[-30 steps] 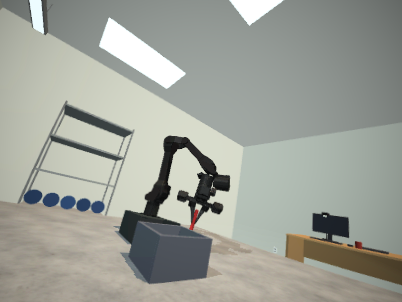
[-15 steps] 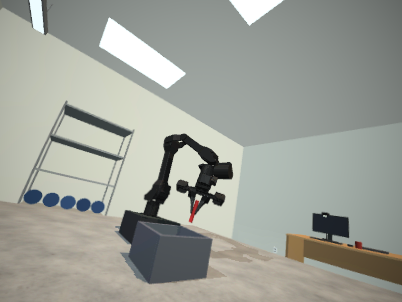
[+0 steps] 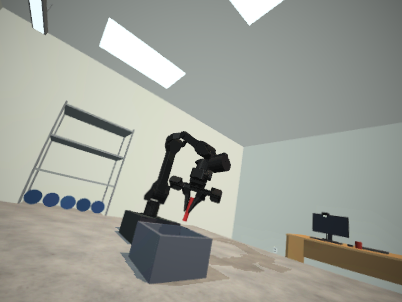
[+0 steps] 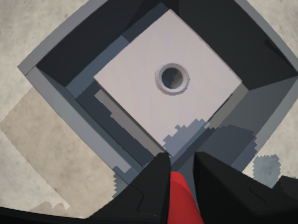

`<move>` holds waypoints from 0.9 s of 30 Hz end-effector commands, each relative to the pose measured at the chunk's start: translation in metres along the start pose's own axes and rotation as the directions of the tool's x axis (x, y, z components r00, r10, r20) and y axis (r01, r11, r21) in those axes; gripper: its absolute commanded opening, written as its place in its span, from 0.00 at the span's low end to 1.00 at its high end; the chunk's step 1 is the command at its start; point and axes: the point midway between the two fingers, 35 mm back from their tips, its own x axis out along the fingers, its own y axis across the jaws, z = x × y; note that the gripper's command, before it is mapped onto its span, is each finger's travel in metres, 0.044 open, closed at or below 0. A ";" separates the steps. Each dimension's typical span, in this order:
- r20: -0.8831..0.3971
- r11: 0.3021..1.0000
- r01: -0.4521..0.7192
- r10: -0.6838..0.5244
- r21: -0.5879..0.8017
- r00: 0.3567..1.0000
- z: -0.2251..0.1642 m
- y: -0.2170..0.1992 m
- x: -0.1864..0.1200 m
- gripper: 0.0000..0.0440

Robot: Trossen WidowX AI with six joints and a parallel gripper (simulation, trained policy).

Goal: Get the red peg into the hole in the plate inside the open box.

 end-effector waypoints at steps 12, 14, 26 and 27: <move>-0.021 0.995 -0.009 0.011 0.099 1.000 0.044 -0.009 0.032 0.01; -0.028 0.994 -0.009 0.012 0.109 1.000 0.047 -0.009 0.037 0.01; -0.080 0.992 0.008 0.002 0.125 0.997 0.051 -0.011 0.079 0.16; -0.084 0.993 0.010 0.000 0.120 0.996 0.051 -0.011 0.083 0.22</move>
